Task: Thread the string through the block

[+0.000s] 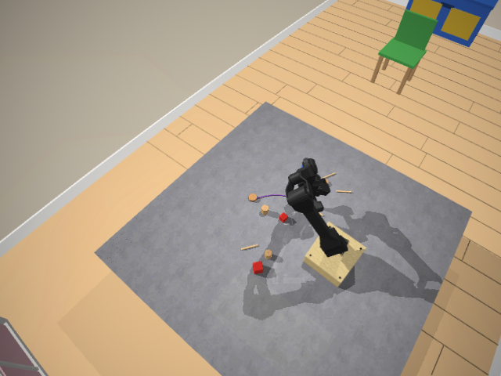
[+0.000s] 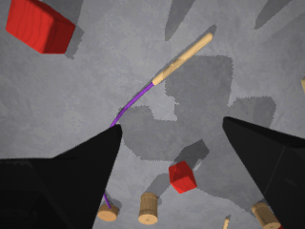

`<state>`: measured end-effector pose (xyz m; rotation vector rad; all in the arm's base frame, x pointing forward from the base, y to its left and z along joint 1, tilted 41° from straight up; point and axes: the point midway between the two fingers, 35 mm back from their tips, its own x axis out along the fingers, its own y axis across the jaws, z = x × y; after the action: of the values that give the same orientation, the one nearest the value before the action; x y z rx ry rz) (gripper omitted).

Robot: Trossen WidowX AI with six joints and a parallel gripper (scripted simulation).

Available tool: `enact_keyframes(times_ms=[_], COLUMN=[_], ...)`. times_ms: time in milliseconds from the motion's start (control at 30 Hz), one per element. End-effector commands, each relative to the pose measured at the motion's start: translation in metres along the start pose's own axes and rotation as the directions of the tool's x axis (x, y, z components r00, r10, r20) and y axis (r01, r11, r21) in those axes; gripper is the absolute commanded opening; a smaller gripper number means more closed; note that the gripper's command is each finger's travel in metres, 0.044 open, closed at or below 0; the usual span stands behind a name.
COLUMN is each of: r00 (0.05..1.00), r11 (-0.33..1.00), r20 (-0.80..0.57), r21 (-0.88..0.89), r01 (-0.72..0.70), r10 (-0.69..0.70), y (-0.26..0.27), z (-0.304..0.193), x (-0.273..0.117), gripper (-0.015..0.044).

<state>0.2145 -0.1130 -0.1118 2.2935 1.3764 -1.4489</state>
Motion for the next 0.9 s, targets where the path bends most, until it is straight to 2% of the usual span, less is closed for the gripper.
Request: enact_keyframes(times_ms=[0, 67, 633, 867], r00=[1.000, 1.000, 1.000, 1.000], r11=[0.600, 0.560, 0.559, 0.559], r20=[0.000, 0.000, 0.000, 0.000], r21=[0.800, 0.828, 0.829, 0.829], r01=[-0.011, -0.010, -0.010, -0.010], r10=[0.019, 0.019, 0.019, 0.019], y=[0.0062, 0.0061, 0.0061, 0.0061], z=[0.0315, 0.0325, 0.0326, 0.0326], x=[-0.0022, -0.0021, -0.0021, -0.0021], gripper=[0.0440, 0.0440, 0.0440, 0.0256])
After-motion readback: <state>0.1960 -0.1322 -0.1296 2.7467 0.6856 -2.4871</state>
